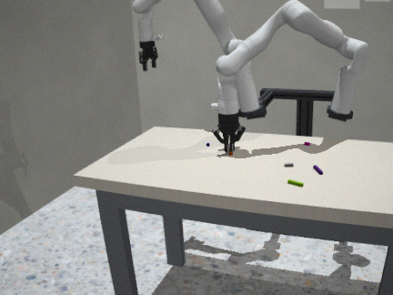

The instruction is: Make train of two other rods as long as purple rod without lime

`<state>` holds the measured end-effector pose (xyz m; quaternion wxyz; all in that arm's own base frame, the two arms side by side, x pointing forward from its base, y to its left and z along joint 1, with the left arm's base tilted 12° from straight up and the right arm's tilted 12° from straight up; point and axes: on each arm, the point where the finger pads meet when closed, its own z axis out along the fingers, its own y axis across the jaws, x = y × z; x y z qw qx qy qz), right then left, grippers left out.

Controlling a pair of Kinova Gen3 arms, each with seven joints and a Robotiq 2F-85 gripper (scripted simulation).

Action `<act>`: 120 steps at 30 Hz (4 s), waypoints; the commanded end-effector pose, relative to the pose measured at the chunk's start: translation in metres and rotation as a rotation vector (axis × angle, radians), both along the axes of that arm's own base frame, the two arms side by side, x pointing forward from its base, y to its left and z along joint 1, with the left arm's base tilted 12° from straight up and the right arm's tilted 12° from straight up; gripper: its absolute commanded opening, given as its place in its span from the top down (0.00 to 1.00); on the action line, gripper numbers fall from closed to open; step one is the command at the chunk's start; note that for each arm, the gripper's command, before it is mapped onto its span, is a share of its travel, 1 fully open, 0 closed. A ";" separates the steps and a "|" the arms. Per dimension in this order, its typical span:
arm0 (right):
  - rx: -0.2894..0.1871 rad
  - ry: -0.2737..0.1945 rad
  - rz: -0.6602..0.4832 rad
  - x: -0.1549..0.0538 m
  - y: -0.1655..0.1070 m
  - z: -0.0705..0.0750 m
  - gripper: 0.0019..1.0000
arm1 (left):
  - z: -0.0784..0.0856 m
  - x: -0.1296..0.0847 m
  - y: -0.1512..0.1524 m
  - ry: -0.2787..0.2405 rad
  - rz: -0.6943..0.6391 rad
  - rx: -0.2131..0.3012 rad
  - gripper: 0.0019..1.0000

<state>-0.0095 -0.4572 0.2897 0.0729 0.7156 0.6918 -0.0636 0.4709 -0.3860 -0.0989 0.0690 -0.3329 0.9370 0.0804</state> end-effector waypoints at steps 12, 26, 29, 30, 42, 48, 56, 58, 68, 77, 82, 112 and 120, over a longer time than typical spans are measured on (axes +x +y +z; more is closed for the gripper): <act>-0.006 0.006 0.003 -0.004 -0.001 0.001 0.00 | -0.001 0.000 -0.003 -0.005 0.003 -0.004 0.83; -0.006 0.006 0.003 -0.004 -0.001 0.001 0.00 | -0.001 0.000 -0.004 -0.005 0.003 -0.004 0.83; -0.006 0.006 0.003 -0.004 -0.001 0.001 0.00 | -0.001 -0.001 -0.004 -0.005 0.003 -0.004 0.83; -0.006 0.006 0.003 -0.004 -0.001 0.001 0.00 | -0.001 -0.001 -0.004 -0.005 0.003 -0.004 0.83; -0.006 0.006 0.003 -0.004 -0.001 0.001 0.00 | -0.001 -0.001 -0.004 -0.005 0.003 -0.004 0.83; -0.006 0.006 0.003 -0.004 -0.001 0.001 0.00 | -0.001 -0.001 -0.004 -0.005 0.003 -0.004 0.80; -0.006 0.006 0.003 -0.004 -0.001 0.001 0.00 | -0.001 -0.001 -0.004 -0.005 0.003 -0.004 0.74; -0.006 0.006 0.003 -0.004 -0.001 0.001 0.00 | -0.001 -0.001 -0.004 -0.005 0.003 -0.004 0.71; -0.006 0.006 0.003 -0.004 -0.001 0.001 0.00 | -0.001 -0.001 -0.004 -0.005 0.003 -0.004 0.68; -0.006 0.006 0.003 -0.004 -0.001 0.001 0.00 | 0.007 -0.001 -0.005 -0.005 0.003 -0.004 0.68; -0.006 0.006 0.003 -0.004 -0.001 0.001 0.00 | 0.019 -0.002 -0.008 -0.005 0.003 -0.004 0.68; -0.006 0.006 0.003 -0.004 -0.001 0.001 0.00 | 0.087 -0.008 -0.021 -0.005 0.002 -0.004 0.00; -0.006 0.006 0.003 -0.004 -0.001 0.001 0.00 | 0.087 -0.008 -0.021 -0.005 0.002 -0.004 0.00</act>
